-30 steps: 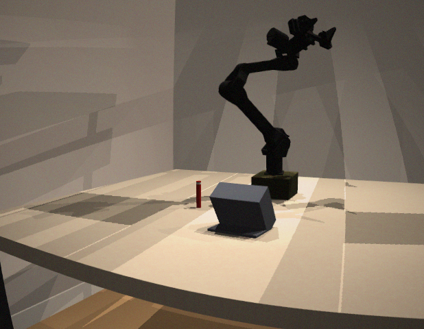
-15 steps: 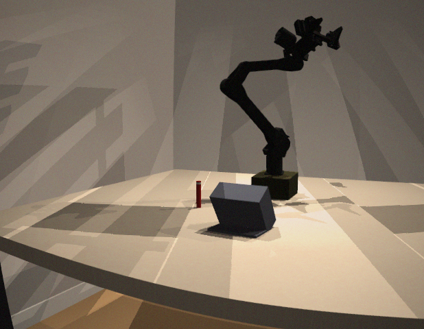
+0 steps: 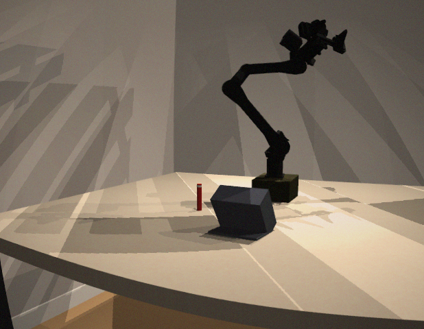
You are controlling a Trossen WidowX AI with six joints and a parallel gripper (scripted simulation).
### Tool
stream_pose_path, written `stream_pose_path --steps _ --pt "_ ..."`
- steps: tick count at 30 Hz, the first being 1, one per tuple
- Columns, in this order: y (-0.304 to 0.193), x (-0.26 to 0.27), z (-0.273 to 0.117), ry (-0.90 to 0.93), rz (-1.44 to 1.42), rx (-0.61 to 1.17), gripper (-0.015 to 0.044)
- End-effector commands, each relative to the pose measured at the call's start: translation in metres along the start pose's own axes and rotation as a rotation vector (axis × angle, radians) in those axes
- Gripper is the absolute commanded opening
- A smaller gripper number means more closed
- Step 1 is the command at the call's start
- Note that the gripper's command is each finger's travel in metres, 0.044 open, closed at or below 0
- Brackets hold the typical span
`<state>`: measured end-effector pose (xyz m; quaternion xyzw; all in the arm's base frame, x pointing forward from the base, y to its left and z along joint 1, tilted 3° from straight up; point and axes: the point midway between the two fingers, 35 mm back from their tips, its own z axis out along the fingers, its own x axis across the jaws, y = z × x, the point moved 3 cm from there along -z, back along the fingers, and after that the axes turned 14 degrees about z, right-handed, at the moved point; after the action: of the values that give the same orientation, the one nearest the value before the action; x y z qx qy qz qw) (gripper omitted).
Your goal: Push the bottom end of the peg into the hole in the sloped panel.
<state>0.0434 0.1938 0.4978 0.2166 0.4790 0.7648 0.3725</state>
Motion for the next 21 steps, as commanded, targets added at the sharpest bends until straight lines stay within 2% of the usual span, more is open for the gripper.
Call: stream_pose_path --steps 1,21 --pt "-0.004 0.001 0.007 -0.013 -0.004 0.000 0.0440" --pt "-0.043 0.001 0.045 -0.077 -0.002 0.054 0.0440"
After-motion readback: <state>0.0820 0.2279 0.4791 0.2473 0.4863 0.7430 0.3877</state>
